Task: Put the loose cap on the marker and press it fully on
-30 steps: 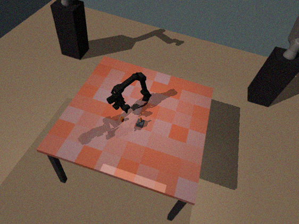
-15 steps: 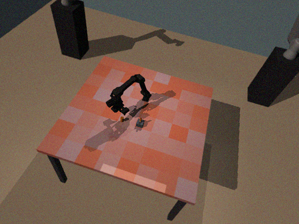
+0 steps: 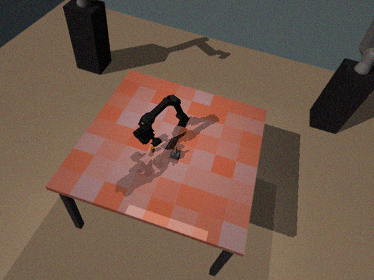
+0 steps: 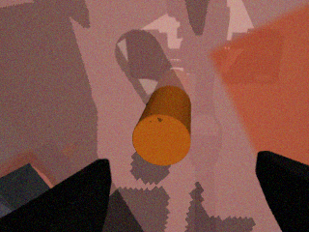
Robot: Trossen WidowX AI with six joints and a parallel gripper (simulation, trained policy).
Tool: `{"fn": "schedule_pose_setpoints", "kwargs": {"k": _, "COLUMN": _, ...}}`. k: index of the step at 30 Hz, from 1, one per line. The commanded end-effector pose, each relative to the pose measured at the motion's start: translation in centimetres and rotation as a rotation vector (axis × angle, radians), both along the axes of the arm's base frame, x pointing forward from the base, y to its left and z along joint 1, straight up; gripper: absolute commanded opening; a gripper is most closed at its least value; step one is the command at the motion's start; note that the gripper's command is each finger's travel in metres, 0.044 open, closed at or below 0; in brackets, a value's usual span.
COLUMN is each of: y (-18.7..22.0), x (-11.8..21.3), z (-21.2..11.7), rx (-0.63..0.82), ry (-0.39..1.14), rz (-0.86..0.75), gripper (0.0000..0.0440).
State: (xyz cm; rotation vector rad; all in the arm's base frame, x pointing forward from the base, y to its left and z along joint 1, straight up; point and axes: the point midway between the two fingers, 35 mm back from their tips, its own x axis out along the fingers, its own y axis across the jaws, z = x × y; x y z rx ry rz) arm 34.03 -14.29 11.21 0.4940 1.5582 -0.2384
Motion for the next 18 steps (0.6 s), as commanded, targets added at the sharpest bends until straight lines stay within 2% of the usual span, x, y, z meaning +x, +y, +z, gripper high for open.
{"fn": "schedule_pose_setpoints", "kwargs": {"k": 1, "y": -0.1, "x": 0.5, "z": -0.3, "rx": -0.020, "ry": 0.003, "rz": 0.023, "gripper": 0.0294}}
{"fn": "schedule_pose_setpoints", "kwargs": {"k": 18, "y": 0.9, "x": 0.6, "z": -3.9, "rx": -0.063, "ry": 0.083, "rz": 0.147, "gripper": 0.0263}}
